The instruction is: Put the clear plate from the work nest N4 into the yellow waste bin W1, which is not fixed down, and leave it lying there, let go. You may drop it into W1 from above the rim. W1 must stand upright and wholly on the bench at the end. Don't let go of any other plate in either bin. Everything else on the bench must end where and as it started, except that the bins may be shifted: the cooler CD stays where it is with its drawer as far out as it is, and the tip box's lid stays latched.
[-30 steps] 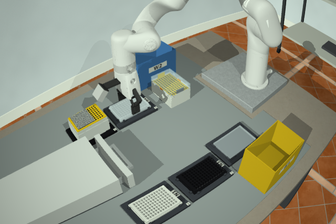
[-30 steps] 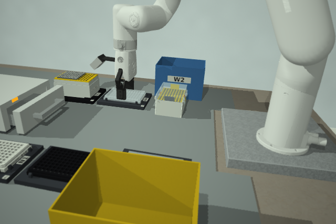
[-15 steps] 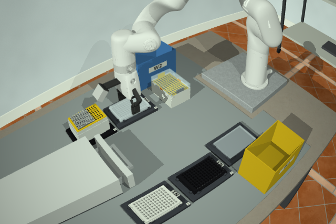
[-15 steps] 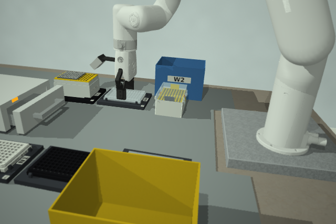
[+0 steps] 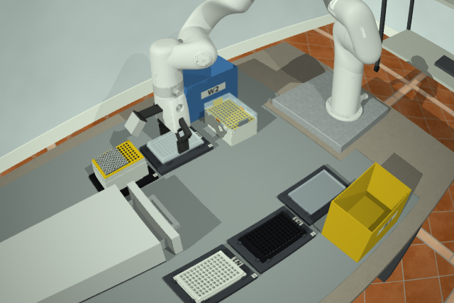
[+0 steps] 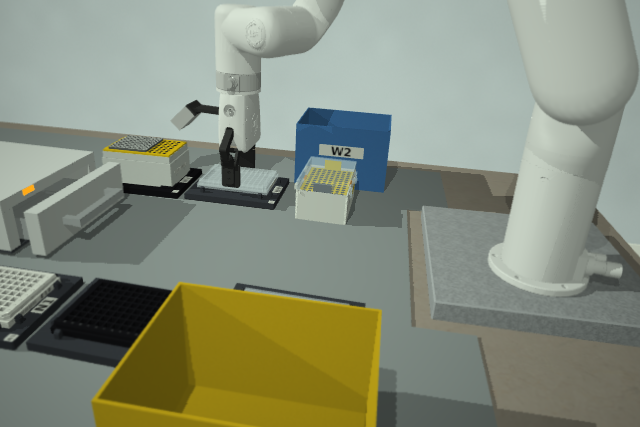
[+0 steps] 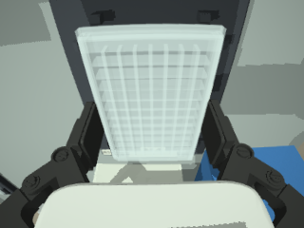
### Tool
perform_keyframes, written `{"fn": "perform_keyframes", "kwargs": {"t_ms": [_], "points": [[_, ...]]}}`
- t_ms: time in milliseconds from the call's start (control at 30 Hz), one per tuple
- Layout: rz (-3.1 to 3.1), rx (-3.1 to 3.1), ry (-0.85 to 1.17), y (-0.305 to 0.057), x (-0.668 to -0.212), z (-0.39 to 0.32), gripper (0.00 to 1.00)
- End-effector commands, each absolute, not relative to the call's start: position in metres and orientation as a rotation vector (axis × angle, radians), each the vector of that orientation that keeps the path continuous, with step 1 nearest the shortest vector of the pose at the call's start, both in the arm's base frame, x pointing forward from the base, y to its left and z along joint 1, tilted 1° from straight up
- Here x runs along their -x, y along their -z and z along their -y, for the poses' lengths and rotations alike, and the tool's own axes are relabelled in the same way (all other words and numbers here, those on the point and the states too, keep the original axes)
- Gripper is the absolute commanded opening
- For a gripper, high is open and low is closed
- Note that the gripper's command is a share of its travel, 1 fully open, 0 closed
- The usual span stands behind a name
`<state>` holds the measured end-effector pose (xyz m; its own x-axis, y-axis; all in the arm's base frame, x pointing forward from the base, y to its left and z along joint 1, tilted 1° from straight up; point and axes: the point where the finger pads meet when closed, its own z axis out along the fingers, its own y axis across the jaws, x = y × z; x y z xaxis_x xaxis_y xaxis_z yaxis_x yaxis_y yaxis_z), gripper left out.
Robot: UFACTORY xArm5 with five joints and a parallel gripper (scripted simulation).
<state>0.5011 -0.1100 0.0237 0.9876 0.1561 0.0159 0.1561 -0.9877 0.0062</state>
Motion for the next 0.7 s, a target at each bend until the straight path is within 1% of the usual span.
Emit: {"fn": "perform_keyframes", "kwargs": {"t_ms": [0, 667], "points": [[-0.246, -3.126, -0.032, -0.028, -0.503, 0.11, 0.0], [-0.246, -3.126, -0.032, -0.04, -0.502, 0.11, 0.0]]}}
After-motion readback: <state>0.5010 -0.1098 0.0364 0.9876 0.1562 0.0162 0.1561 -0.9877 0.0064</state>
